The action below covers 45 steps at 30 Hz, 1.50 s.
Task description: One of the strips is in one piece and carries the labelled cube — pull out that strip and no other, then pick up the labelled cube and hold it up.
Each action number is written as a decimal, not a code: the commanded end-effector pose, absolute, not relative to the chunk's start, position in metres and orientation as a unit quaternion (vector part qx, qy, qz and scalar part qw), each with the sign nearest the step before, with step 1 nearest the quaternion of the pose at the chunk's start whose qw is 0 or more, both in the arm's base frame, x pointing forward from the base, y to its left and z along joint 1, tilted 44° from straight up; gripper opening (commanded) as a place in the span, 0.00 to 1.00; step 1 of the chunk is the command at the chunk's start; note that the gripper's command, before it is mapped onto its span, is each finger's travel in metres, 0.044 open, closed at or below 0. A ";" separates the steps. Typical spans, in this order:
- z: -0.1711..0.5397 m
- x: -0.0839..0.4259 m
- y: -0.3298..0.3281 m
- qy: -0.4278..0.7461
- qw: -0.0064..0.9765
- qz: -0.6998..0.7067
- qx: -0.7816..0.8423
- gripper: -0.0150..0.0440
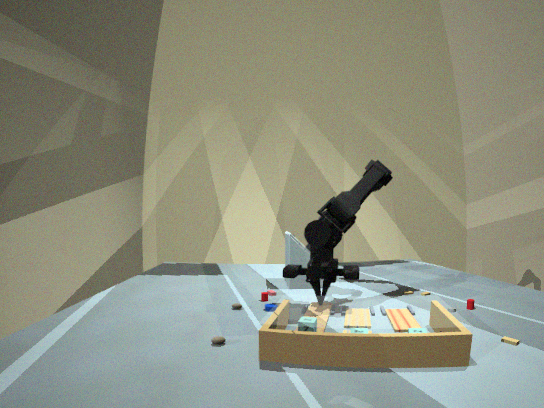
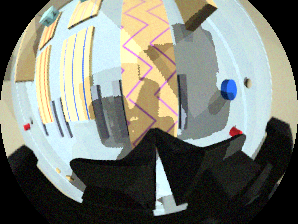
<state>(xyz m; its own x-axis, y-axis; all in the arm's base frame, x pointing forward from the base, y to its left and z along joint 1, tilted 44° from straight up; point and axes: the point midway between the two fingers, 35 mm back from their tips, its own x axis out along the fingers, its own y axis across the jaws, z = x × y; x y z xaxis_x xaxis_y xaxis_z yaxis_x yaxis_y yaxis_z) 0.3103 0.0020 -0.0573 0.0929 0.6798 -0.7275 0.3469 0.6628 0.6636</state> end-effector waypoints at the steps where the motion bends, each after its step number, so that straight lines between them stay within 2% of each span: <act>1: -0.058 0.299 0.008 0.668 0.621 0.134 0.388 0.25; 45: -0.048 0.236 0.027 0.669 0.619 0.134 0.389 0.25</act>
<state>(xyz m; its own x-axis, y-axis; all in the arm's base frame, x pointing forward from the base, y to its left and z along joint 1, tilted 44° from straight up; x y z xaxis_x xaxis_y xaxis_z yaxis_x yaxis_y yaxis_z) 0.2474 0.0211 -0.0464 0.0945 0.6805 -0.7267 0.3493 0.6609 0.6643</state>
